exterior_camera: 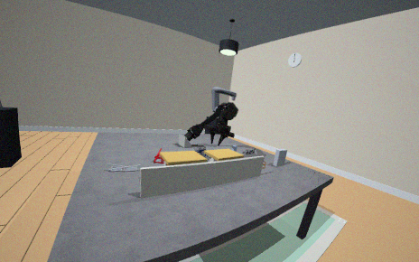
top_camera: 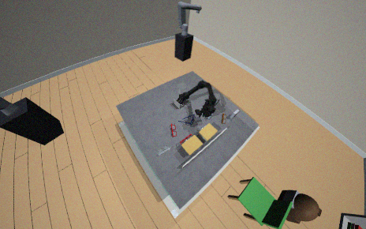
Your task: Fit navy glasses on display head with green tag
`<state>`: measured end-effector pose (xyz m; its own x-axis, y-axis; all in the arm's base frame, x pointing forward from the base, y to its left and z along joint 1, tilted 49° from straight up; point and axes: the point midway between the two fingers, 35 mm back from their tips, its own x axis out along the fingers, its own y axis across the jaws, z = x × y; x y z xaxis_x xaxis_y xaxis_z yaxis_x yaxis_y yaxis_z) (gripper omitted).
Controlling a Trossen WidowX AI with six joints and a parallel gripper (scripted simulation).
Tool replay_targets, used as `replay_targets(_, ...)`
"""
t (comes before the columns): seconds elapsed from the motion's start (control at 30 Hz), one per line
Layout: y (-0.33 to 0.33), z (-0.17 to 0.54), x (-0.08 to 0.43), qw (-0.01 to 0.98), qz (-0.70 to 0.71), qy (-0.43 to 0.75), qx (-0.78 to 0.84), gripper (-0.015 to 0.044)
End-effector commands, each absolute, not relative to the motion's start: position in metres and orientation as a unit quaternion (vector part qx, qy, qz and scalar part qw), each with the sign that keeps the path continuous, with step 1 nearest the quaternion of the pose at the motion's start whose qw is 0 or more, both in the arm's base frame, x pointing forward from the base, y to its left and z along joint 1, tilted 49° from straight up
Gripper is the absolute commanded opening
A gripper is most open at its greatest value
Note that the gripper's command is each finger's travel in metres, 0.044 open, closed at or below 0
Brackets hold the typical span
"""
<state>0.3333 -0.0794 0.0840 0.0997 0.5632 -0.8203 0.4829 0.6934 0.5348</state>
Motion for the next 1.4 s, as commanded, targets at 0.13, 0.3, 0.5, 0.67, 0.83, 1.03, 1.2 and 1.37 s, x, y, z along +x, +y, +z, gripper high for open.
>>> replay_targets(0.13,-0.123,-0.005,0.279,0.400,-0.108,0.666,0.620,0.0200)
replay_targets(0.3,-0.123,-0.006,0.280,0.396,-0.110,0.665,0.624,0.0200)
replay_targets(0.5,-0.123,-0.006,0.280,0.396,-0.110,0.665,0.624,0.0147)
replay_targets(0.67,-0.123,-0.006,0.280,0.396,-0.110,0.665,0.624,0.0120)
replay_targets(0.83,-0.123,-0.006,0.280,0.396,-0.110,0.665,0.624,0.0120)
replay_targets(1.03,-0.119,-0.010,0.281,0.396,-0.110,0.665,0.624,0.0120)
replay_targets(1.2,-0.113,-0.015,0.283,0.396,-0.110,0.665,0.624,0.0120)
replay_targets(1.37,-0.107,-0.021,0.285,0.396,-0.110,0.665,0.624,0.0120)
